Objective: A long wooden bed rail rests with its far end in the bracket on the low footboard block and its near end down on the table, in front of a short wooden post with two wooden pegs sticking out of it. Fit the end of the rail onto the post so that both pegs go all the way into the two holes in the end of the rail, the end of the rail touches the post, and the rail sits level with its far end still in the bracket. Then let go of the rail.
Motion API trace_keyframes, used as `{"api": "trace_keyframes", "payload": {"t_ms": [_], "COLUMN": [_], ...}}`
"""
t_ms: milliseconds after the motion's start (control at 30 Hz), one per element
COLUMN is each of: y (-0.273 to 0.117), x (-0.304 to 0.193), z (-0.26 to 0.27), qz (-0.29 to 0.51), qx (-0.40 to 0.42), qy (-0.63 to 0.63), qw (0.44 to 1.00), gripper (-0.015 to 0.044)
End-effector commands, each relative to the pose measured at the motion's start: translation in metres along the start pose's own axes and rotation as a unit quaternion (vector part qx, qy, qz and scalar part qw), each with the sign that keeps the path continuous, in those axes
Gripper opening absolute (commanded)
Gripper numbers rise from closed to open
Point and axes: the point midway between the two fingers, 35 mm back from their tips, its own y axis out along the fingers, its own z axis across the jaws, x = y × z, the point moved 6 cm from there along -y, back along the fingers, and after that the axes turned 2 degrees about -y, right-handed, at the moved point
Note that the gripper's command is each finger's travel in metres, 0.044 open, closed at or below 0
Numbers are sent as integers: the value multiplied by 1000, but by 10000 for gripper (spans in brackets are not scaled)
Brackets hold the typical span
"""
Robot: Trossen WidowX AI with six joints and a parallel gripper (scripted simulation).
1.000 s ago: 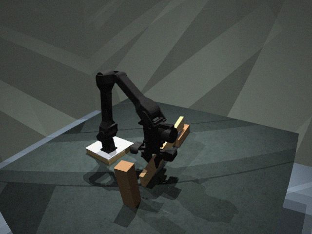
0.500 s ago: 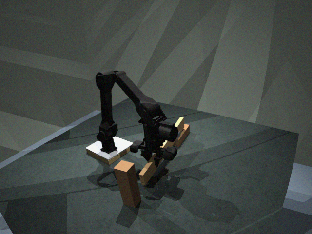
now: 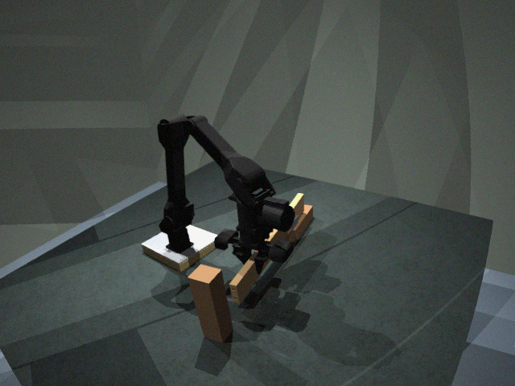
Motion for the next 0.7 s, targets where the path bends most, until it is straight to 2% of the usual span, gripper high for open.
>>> {"api": "trace_keyframes", "payload": {"t_ms": [0,667], "y": [-7,-17], "x": [0,0], "z": [-3,-4], "qz": [-2,-2], "qx": [-9,-9], "qy": [0,0], "qw": [1000,1000], "gripper": [0,0]}}
